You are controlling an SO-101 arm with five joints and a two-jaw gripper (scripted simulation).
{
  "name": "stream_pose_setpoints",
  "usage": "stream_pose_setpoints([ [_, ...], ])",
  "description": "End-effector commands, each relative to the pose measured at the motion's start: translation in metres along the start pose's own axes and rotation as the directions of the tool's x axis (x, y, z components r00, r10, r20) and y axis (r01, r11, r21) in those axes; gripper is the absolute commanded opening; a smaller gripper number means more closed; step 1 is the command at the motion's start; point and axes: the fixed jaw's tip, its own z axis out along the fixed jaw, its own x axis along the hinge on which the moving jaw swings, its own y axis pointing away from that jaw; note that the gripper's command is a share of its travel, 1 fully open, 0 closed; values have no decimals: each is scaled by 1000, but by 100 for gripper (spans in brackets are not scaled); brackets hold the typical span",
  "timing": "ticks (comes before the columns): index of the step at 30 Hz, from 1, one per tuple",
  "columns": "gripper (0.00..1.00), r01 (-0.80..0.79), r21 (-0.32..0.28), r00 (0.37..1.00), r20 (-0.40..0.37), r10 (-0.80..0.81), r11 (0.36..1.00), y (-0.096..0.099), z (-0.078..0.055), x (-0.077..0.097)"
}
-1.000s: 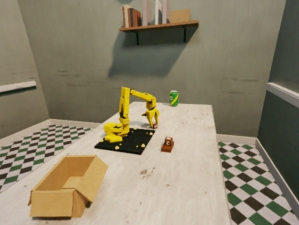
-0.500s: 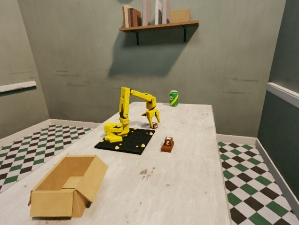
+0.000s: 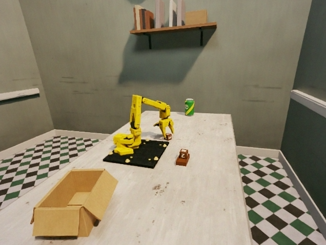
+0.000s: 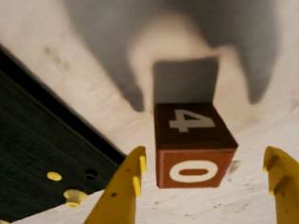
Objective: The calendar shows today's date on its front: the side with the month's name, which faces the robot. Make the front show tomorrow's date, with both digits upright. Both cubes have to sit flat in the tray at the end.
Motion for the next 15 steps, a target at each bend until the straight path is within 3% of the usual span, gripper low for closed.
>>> stream_pose_setpoints([
  [1, 36, 1, 8, 1000, 1, -1, 1000, -3, -12, -1],
  [15, 36, 1, 8, 1000, 1, -1, 1000, -1, -50, -2],
])
